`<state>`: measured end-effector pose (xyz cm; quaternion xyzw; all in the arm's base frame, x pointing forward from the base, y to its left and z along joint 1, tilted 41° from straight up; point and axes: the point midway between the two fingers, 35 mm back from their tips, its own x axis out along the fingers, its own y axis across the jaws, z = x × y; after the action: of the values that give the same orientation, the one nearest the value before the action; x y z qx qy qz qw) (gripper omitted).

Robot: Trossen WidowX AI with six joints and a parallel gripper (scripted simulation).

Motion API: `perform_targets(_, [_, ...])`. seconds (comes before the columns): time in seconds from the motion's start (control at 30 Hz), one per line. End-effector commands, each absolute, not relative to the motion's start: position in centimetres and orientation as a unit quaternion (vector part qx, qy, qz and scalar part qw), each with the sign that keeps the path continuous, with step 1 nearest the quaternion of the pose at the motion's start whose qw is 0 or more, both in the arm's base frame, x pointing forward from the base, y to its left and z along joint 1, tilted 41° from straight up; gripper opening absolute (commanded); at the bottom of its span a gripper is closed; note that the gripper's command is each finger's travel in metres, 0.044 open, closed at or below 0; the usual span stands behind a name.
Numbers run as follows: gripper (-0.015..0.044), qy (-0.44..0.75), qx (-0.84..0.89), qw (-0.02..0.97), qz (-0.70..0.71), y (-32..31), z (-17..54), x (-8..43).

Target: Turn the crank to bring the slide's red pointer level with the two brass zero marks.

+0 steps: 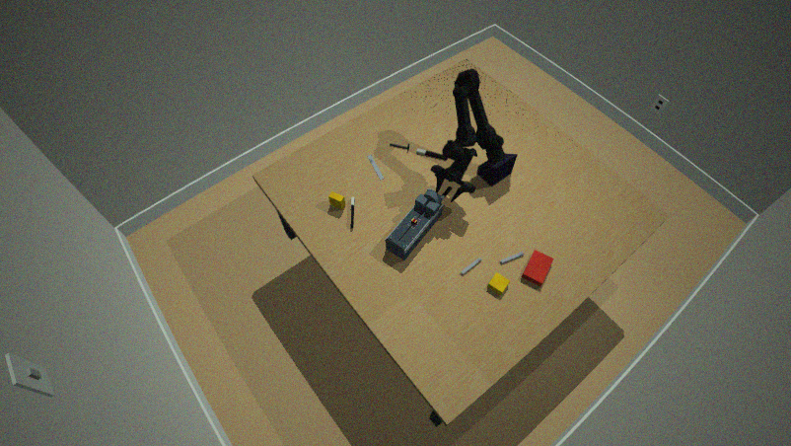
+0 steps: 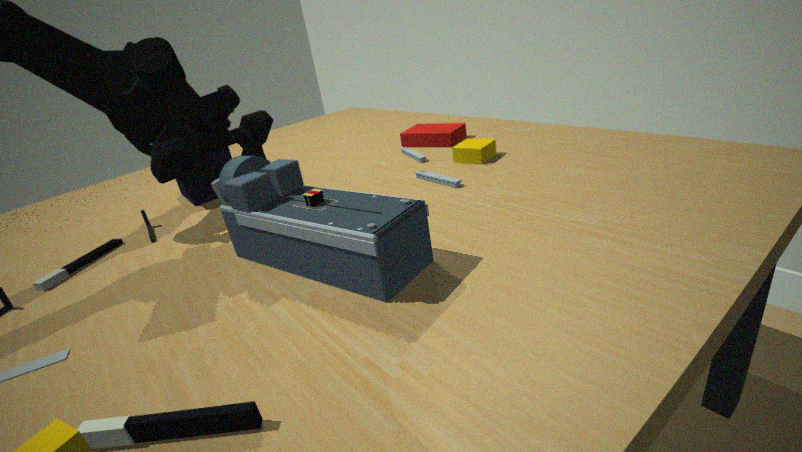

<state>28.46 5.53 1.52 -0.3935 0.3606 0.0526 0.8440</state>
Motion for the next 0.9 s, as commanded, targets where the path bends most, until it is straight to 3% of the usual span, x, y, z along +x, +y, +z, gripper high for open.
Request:
perform_targets(0.0, [0.0230,0.364,-0.396,0.842,0.055,5.47,1.22,28.37])
perform_targets(0.3, [0.0000,0.364,-0.396,0.842,0.055,5.47,1.22,28.37])
perform_targets(0.87, [0.0000,0.364,-0.396,0.842,0.055,5.43,1.10,28.41])
